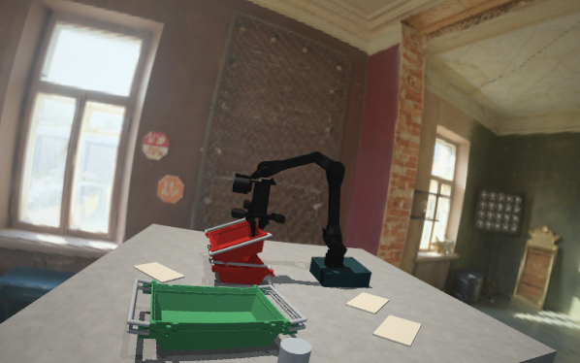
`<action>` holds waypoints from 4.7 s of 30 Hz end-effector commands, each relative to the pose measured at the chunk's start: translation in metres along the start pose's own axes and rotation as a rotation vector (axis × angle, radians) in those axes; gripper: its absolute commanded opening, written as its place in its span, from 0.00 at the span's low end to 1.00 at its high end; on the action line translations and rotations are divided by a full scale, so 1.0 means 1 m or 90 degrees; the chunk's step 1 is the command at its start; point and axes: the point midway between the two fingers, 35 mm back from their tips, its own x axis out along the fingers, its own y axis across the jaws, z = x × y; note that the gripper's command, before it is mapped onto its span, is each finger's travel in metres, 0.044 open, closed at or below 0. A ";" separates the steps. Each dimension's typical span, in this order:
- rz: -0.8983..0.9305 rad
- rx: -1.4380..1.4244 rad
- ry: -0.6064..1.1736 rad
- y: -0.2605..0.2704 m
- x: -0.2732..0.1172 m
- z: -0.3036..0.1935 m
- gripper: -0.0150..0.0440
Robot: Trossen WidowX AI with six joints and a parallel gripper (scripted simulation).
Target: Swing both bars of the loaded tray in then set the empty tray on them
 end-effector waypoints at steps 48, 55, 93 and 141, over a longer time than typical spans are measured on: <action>-0.001 -0.002 -0.001 -0.019 0.038 0.000 0.25; -0.001 -0.002 -0.001 -0.021 0.045 0.000 0.25; -0.002 -0.001 -0.001 -0.023 0.055 0.000 0.25; -0.002 -0.002 -0.001 -0.023 0.055 0.000 0.43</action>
